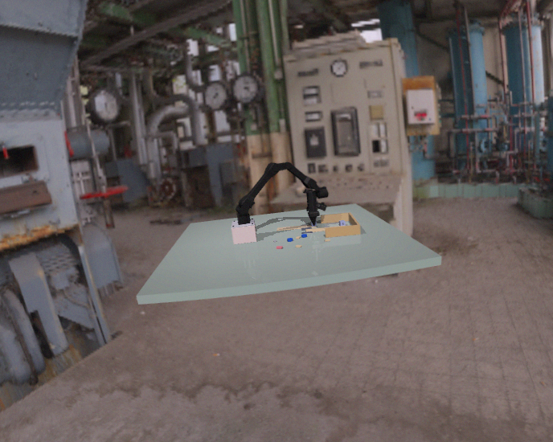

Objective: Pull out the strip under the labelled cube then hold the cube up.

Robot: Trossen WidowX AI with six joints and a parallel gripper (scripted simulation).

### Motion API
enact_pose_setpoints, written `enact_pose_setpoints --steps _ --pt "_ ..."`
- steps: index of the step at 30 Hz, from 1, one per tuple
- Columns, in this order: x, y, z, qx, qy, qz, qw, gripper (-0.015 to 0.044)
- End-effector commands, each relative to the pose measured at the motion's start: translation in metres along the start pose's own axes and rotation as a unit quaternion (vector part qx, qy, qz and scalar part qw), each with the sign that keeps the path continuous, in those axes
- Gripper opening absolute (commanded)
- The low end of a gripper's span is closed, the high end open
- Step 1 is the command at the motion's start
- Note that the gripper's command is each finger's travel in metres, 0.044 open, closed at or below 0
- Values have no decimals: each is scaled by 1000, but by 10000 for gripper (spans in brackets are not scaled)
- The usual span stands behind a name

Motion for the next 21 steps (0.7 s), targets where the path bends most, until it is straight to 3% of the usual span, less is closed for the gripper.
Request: enact_pose_setpoints --steps 1,4,8,21 --pt "0 0 0 0 0 0 1000 118" --pt "0 0 0 0 0 0 1000 98" --pt "-2 2 0 0 0 0 1000 0" --pt "-33 42 -12 -2 1 1 1000 0"
Point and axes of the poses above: the point midway between the two fingers, 35 mm back from their tips, its own x axis out along the fingers, its own z axis across the jaws, y = z × x, the point moved 4 cm from there along -x, back along the fingers, and after that the axes turned 3 degrees about -x, right-handed, at the moved point
